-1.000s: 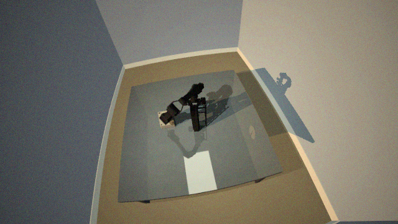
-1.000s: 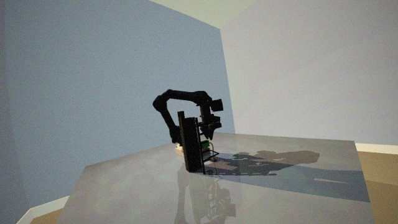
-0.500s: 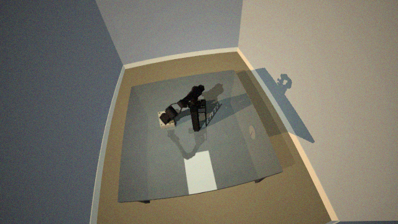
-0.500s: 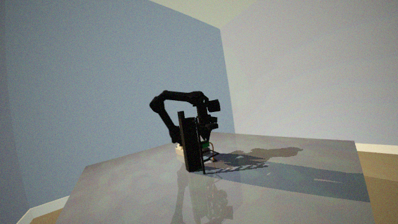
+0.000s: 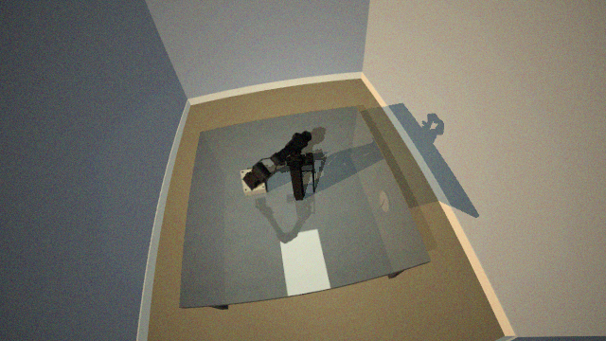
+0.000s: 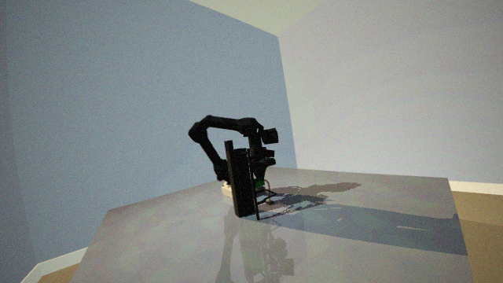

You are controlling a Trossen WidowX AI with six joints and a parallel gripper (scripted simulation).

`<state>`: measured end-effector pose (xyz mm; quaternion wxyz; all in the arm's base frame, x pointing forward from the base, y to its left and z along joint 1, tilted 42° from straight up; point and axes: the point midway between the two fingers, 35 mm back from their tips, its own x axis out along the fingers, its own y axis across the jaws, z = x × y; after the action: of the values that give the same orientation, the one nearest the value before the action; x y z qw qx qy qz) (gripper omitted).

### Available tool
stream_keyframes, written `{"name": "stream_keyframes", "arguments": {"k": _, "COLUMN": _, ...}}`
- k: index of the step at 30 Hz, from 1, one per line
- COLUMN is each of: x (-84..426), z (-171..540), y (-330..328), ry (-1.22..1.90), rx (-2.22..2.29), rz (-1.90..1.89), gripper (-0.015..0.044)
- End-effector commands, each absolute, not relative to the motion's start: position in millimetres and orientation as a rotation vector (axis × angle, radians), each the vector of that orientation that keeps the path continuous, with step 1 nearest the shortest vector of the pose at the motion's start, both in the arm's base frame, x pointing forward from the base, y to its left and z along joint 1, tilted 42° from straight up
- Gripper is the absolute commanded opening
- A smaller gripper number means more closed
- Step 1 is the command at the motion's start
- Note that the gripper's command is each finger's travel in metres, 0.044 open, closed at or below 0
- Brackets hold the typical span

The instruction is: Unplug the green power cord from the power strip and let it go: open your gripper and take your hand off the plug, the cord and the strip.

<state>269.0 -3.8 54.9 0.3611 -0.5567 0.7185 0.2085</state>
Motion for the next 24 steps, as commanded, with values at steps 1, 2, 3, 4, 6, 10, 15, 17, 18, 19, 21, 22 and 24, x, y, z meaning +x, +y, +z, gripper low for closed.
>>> {"name": "stream_keyframes", "arguments": {"k": 1, "x": 269.2, "z": 55.3, "y": -3.5, "ry": 1.851, "rx": -1.434, "rz": 0.537, "gripper": 0.0081}}
{"name": "stream_keyframes", "arguments": {"k": 2, "x": 269.2, "z": 55.3, "y": -3.5, "ry": 1.851, "rx": -1.434, "rz": 0.537, "gripper": 0.0055}}
{"name": "stream_keyframes", "arguments": {"k": 3, "x": 269.2, "z": 55.3, "y": -3.5, "ry": 1.851, "rx": -1.434, "rz": 0.537, "gripper": 0.0048}}
{"name": "stream_keyframes", "arguments": {"k": 4, "x": 269.2, "z": 55.3, "y": -3.5, "ry": 1.851, "rx": -1.434, "rz": 0.537, "gripper": 0.0042}}
{"name": "stream_keyframes", "arguments": {"k": 6, "x": 269.2, "z": 55.3, "y": -3.5, "ry": 1.851, "rx": -1.434, "rz": 0.537, "gripper": 0.0028}}
{"name": "stream_keyframes", "arguments": {"k": 10, "x": 269.2, "z": 55.3, "y": -3.5, "ry": 1.851, "rx": -1.434, "rz": 0.537, "gripper": 0.0002}}
{"name": "stream_keyframes", "arguments": {"k": 15, "x": 270.8, "z": 53.1, "y": -0.8, "ry": 1.850, "rx": -1.434, "rz": 0.537, "gripper": 0.0000}}
{"name": "stream_keyframes", "arguments": {"k": 17, "x": 272.0, "z": 51.3, "y": 1.3, "ry": 1.850, "rx": -1.434, "rz": 0.537, "gripper": 0.0000}}
{"name": "stream_keyframes", "arguments": {"k": 18, "x": 272.7, "z": 50.4, "y": 2.4, "ry": 1.850, "rx": -1.434, "rz": 0.537, "gripper": 0.0000}}
{"name": "stream_keyframes", "arguments": {"k": 19, "x": 273.3, "z": 49.4, "y": 3.5, "ry": 1.849, "rx": -1.435, "rz": 0.537, "gripper": 0.0000}}
{"name": "stream_keyframes", "arguments": {"k": 21, "x": 274.5, "z": 47.5, "y": 5.8, "ry": 1.849, "rx": -1.435, "rz": 0.537, "gripper": 0.0000}}
{"name": "stream_keyframes", "arguments": {"k": 22, "x": 275.1, "z": 46.5, "y": 6.9, "ry": 1.849, "rx": -1.435, "rz": 0.538, "gripper": 0.0000}}
{"name": "stream_keyframes", "arguments": {"k": 24, "x": 276.2, "z": 44.6, "y": 9.1, "ry": 1.848, "rx": -1.435, "rz": 0.538, "gripper": 0.0000}}
